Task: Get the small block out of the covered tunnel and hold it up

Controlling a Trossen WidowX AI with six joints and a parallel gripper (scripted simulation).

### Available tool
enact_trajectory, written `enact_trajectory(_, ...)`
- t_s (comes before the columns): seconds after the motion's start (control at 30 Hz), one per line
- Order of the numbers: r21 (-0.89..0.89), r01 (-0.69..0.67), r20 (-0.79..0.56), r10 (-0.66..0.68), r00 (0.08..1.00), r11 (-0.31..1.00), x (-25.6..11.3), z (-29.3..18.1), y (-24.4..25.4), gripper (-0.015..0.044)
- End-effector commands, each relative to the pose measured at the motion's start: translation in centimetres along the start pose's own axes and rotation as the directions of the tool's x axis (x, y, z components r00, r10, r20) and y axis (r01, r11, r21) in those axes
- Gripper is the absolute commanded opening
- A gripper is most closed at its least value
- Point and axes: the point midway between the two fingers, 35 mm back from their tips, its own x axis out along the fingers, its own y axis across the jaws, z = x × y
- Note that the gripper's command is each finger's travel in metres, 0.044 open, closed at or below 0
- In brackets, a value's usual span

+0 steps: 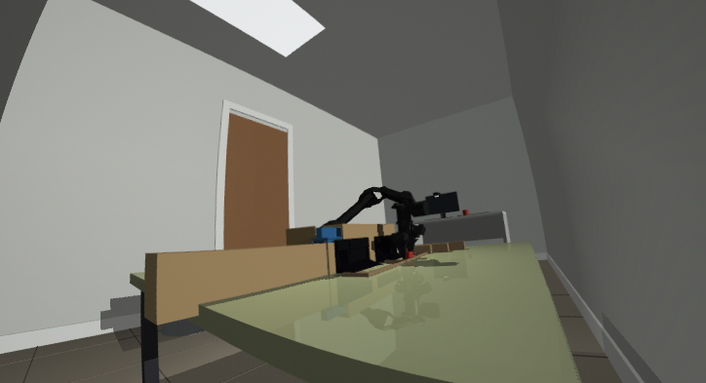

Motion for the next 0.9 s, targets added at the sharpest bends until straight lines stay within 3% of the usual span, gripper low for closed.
enact_trajectory(0.0, 0.000, 0.000, 0.001, 0.000, 1.000, 1.000, -0.1, 0.0, 0.0, 0.0335)
enact_trajectory(0.23, 0.000, 0.000, 0.001, 0.000, 1.000, 1.000, -0.1, 0.0, 0.0, 0.0151)
enact_trajectory(0.5, 0.000, 0.000, 0.001, 0.000, 1.000, 1.000, -0.1, 0.0, 0.0, 0.0098)
enact_trajectory(0.63, 0.001, 0.001, 0.001, -0.001, 1.000, 1.000, -0.8, 0.1, -0.1, 0.0000)
enact_trajectory(0.87, 0.003, 0.001, -0.001, -0.001, 1.000, 1.000, -3.9, 0.1, -0.1, 0.0000)
